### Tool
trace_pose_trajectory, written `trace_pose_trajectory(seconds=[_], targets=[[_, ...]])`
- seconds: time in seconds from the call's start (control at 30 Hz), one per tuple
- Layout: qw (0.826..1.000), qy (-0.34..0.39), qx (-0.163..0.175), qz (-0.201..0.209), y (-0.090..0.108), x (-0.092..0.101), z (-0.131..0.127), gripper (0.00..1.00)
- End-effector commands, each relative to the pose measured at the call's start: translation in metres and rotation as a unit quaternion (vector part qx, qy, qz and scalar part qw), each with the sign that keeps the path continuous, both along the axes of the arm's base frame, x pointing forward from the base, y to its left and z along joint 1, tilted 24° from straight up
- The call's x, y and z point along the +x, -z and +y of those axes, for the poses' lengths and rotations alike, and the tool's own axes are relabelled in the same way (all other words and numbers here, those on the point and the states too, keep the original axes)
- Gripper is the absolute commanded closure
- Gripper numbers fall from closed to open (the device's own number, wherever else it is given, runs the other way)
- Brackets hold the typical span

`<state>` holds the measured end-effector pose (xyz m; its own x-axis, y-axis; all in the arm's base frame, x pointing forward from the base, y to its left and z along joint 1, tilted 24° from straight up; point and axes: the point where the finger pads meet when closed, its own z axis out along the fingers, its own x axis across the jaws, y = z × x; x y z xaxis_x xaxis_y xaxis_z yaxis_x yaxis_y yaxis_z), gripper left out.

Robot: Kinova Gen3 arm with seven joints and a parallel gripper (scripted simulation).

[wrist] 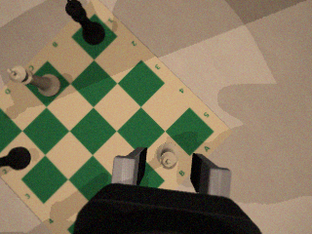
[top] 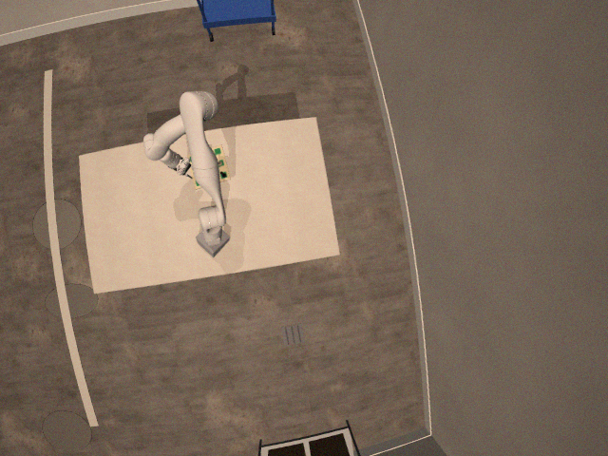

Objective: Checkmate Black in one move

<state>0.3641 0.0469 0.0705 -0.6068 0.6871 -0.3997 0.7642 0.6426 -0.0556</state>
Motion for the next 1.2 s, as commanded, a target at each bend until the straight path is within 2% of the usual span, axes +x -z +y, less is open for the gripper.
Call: trace_pose_trajectory(seconds=[0.0, 0.7, 1.17], targets=[[1.000, 0.000, 0.000, -0.001, 0.000, 0.000, 0.000, 0.21], [1.000, 0.000, 0.000, -0.001, 0.001, 0.001, 0.000, 0.21], [1.000, 0.000, 0.000, -0.001, 0.027, 0.007, -0.010, 0.21]])
